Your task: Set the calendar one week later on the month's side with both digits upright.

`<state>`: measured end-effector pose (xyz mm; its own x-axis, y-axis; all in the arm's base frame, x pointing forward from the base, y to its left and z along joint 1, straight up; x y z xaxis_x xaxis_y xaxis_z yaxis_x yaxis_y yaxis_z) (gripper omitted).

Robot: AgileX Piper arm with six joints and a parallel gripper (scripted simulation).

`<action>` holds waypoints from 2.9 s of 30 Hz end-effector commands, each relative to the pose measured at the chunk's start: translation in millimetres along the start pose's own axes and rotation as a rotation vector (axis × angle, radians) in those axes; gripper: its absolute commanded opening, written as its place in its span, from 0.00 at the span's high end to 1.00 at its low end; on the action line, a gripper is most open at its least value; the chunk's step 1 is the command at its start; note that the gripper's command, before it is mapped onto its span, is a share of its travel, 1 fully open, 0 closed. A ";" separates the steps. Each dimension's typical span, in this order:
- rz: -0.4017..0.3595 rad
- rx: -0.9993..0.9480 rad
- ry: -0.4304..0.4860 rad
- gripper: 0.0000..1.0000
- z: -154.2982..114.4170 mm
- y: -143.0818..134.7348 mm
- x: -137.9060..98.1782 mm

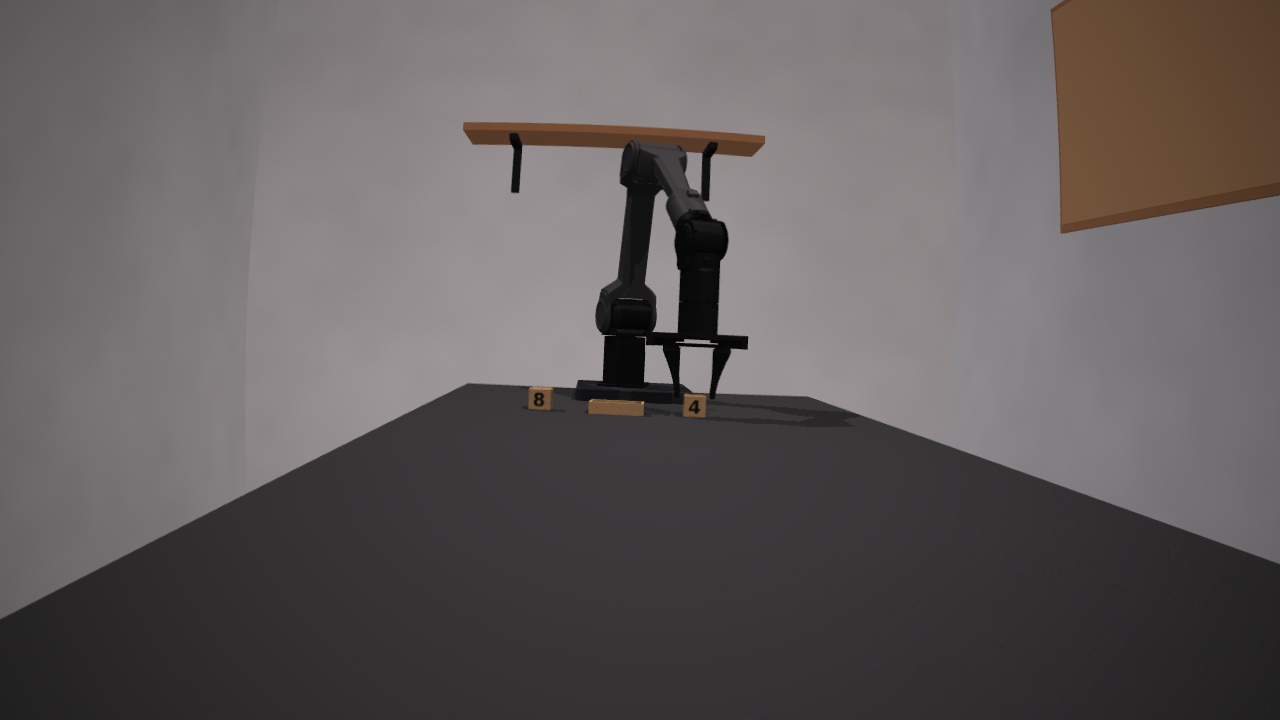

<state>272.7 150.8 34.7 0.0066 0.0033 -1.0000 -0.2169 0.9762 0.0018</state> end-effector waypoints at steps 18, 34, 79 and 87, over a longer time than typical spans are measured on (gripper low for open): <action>-0.002 -0.001 0.000 0.38 -0.1 0.0 17.5; -0.002 -0.001 0.000 0.38 -0.1 0.0 17.5; -0.002 -0.001 0.000 0.64 -0.1 0.0 17.5; -0.002 -0.001 0.000 0.64 -0.1 0.0 17.5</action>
<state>273.2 151.0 18.0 0.0078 0.0039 -1.0000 -0.2169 0.9762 0.0021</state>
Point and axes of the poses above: the point where the finger pads meet when closed, its own x axis out along the fingers, its own y axis across the jaws, z = x × y, the point moved 2 cm from there along -x, back along the fingers, and after that the axes turned 7 degrees about -x, right-handed, at the moved point
